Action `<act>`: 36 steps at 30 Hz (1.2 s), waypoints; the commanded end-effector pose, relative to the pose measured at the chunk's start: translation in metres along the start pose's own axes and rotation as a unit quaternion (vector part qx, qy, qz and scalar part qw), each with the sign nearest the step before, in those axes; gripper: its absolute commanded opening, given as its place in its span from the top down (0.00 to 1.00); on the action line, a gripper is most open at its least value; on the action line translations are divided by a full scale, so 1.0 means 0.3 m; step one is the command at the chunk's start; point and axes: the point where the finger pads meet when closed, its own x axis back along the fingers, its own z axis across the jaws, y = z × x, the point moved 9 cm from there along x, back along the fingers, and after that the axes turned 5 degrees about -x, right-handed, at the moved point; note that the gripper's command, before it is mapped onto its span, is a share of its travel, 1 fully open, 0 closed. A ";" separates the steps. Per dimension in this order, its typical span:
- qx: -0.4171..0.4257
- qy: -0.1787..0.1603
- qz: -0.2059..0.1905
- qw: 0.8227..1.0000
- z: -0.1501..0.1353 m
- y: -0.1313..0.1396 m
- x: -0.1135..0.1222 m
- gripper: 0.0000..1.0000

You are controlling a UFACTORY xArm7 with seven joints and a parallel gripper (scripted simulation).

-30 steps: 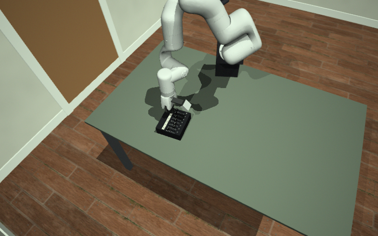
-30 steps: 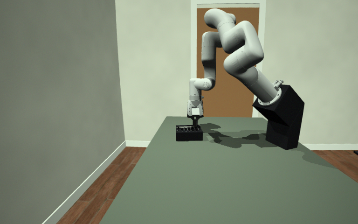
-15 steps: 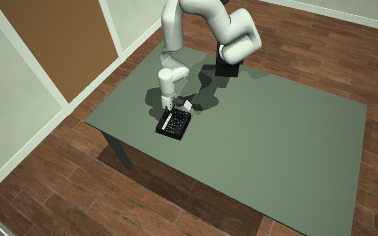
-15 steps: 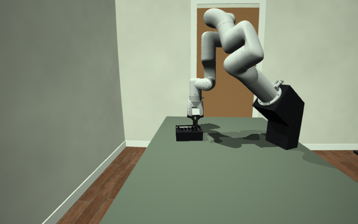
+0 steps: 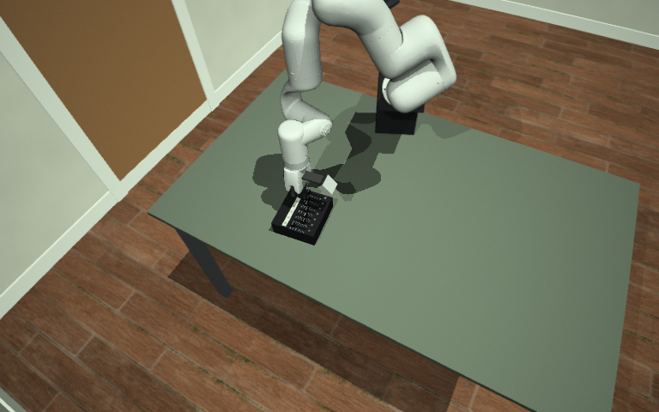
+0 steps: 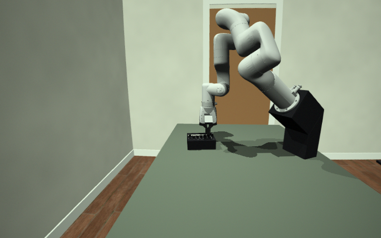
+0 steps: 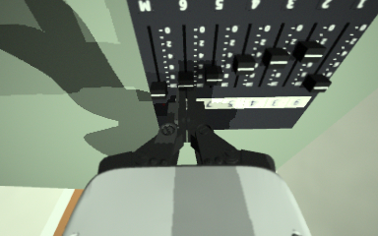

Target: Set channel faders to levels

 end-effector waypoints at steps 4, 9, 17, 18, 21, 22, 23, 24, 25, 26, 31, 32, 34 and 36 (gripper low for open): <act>0.000 0.000 -0.001 1.000 -0.001 -0.013 0.001 1.00; 0.000 0.000 -0.001 1.000 -0.001 -0.019 0.001 1.00; 0.000 0.000 -0.001 1.000 -0.003 -0.035 0.001 1.00; 0.000 0.000 -0.001 1.000 -0.003 -0.037 0.001 1.00; 0.000 0.000 -0.001 1.000 -0.003 -0.043 0.001 1.00; 0.000 0.000 -0.001 1.000 -0.004 -0.045 0.001 1.00; 0.000 0.000 -0.001 1.000 -0.004 -0.047 0.001 1.00; 0.000 0.000 -0.001 1.000 -0.004 -0.047 0.001 1.00; 0.000 0.000 -0.001 1.000 -0.004 -0.047 0.001 1.00; 0.000 0.000 -0.001 1.000 -0.004 -0.049 0.001 1.00; 0.000 0.000 -0.001 1.000 -0.005 -0.058 0.001 1.00; 0.000 0.000 -0.001 1.000 -0.005 -0.059 0.001 1.00; 0.000 0.000 -0.001 1.000 -0.005 -0.062 0.001 1.00; 0.000 0.000 -0.001 1.000 -0.005 -0.065 0.001 1.00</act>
